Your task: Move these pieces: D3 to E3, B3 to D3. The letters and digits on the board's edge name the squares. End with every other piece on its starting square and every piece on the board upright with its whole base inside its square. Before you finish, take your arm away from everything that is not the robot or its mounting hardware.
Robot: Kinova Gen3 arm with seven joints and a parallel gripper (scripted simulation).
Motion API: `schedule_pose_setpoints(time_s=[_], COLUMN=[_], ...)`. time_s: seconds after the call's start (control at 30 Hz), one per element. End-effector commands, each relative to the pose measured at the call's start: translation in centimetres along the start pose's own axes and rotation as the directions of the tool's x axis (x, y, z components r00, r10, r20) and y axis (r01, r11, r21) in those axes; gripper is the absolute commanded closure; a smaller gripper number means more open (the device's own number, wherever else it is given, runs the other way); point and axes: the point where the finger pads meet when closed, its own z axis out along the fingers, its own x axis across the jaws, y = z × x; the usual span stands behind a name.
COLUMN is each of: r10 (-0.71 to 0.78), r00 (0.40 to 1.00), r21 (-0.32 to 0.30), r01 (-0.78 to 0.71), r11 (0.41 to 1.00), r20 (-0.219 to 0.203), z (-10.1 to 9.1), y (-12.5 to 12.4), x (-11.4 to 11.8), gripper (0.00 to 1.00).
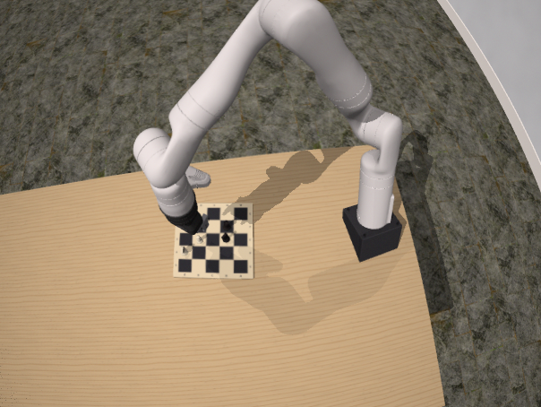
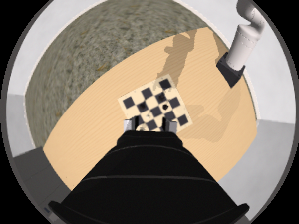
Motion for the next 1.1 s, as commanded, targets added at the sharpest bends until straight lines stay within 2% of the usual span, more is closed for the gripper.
schedule_pose_setpoints(time_s=[0.0, 0.27, 0.5, 0.6, 0.83, 1.07], r10=[0.031, 0.209, 0.419, 0.451, 0.682, 0.878], r00=[1.0, 0.978, 0.908, 0.892, 0.731, 0.479], r21=[-0.002, 0.016, 0.04, 0.044, 0.072, 0.09], r01=[-0.031, -0.209, -0.418, -0.45, -0.679, -0.875], r11=[1.0, 0.978, 0.908, 0.892, 0.73, 0.476], r20=[-0.003, -0.018, -0.026, -0.026, -0.018, 0.006], z=[0.3, 1.0, 1.8, 1.9, 2.7, 3.5], y=[0.1, -0.4, -0.9, -0.9, -1.3, -1.3], x=[0.3, 1.2, 2.2, 2.4, 3.4, 4.2], gripper=[0.0, 0.0, 0.0, 0.0, 0.0, 0.0])
